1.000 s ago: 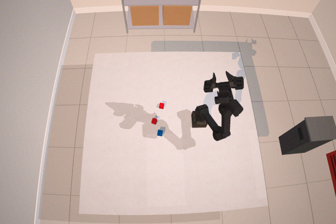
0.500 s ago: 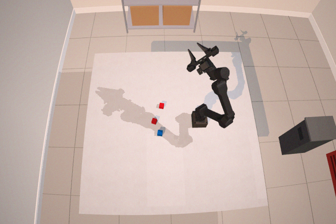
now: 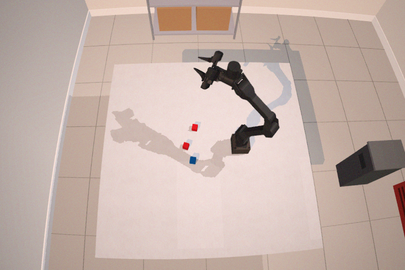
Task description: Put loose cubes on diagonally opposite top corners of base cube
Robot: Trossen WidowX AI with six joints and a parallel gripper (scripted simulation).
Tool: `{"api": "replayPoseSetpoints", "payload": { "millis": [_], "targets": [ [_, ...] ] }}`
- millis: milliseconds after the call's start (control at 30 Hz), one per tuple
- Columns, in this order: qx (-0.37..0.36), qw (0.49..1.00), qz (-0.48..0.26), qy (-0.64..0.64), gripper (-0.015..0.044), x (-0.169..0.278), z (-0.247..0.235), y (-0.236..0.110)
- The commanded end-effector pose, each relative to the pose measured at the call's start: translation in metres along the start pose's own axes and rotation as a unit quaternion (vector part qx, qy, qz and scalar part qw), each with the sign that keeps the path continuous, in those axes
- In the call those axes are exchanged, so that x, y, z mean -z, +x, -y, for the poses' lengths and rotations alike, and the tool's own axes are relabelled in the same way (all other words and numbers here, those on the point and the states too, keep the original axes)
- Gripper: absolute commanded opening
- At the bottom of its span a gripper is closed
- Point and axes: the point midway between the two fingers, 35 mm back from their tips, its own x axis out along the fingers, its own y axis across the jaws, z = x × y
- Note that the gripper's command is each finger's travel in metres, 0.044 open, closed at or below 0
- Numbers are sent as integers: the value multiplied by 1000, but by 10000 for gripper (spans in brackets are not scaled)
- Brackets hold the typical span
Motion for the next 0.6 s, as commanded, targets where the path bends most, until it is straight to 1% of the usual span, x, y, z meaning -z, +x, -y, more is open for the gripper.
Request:
{"api": "replayPoseSetpoints", "payload": {
  "millis": [0, 133, 267, 400, 567],
  "targets": [
    [-71, 997, -29, -8, 265, 16, -41, 27],
    [-148, 987, -56, -22, 265, 29, -87, 48],
    [-224, 970, -81, -43, 265, 41, -136, 62],
    [-300, 946, -102, -69, 265, 52, -187, 69],
    [-392, 904, -126, -110, 265, 64, -248, 66]
  ]
}}
